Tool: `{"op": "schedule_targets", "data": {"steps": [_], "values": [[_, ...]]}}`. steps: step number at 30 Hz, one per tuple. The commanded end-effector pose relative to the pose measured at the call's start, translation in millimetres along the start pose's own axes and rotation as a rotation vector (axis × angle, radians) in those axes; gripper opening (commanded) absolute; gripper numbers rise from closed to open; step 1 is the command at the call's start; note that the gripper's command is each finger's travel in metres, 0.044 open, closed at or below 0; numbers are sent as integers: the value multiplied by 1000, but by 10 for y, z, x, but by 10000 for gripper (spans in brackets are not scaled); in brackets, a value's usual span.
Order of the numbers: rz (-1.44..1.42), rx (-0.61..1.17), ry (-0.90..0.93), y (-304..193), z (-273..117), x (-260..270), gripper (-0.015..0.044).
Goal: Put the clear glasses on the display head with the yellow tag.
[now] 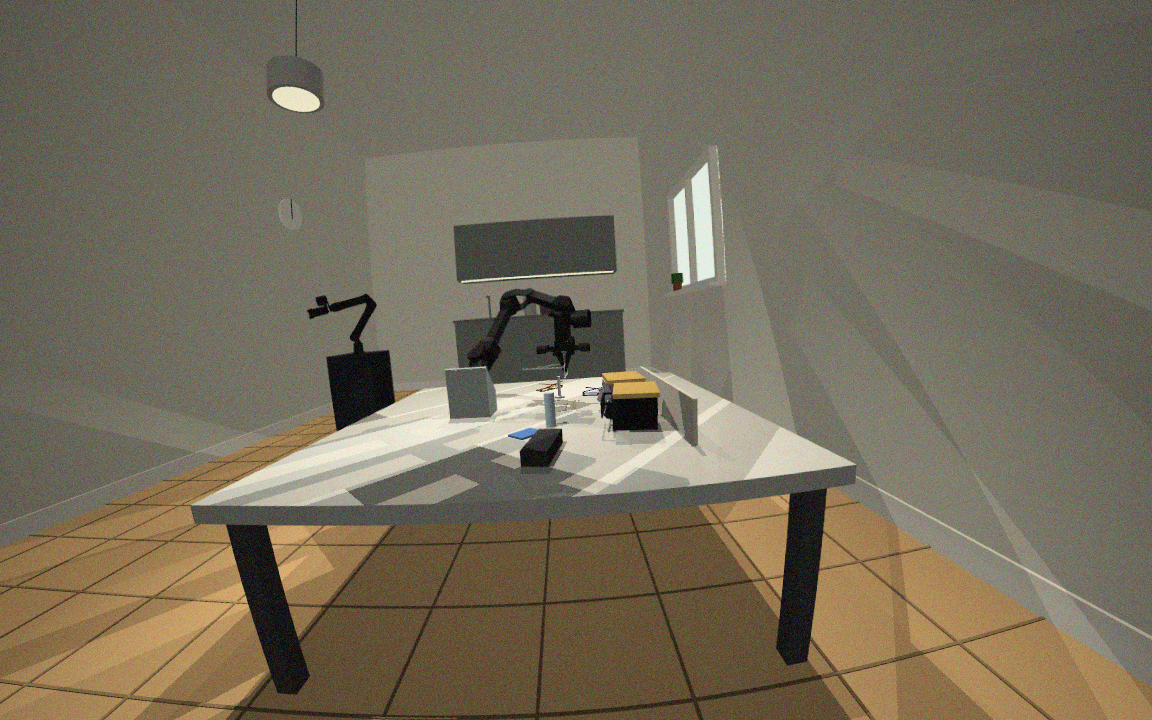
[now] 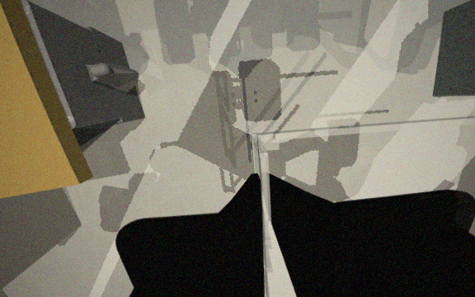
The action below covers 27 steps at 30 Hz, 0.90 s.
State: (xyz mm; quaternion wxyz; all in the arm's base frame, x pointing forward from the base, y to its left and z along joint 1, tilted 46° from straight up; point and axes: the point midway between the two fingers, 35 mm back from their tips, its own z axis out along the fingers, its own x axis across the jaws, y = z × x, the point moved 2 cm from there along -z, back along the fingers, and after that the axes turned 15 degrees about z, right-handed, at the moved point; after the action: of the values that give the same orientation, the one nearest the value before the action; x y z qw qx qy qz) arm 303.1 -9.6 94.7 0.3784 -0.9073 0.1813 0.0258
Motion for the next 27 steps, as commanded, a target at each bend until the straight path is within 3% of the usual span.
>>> {"op": "schedule_targets", "data": {"steps": [1, 17, 27], "values": [[66, 7, 4, -192, -19, -66, 0], [279, 20, -5, -732, -18, -366, 0], [279, 20, -4, -743, 397, -355, 0]]}}
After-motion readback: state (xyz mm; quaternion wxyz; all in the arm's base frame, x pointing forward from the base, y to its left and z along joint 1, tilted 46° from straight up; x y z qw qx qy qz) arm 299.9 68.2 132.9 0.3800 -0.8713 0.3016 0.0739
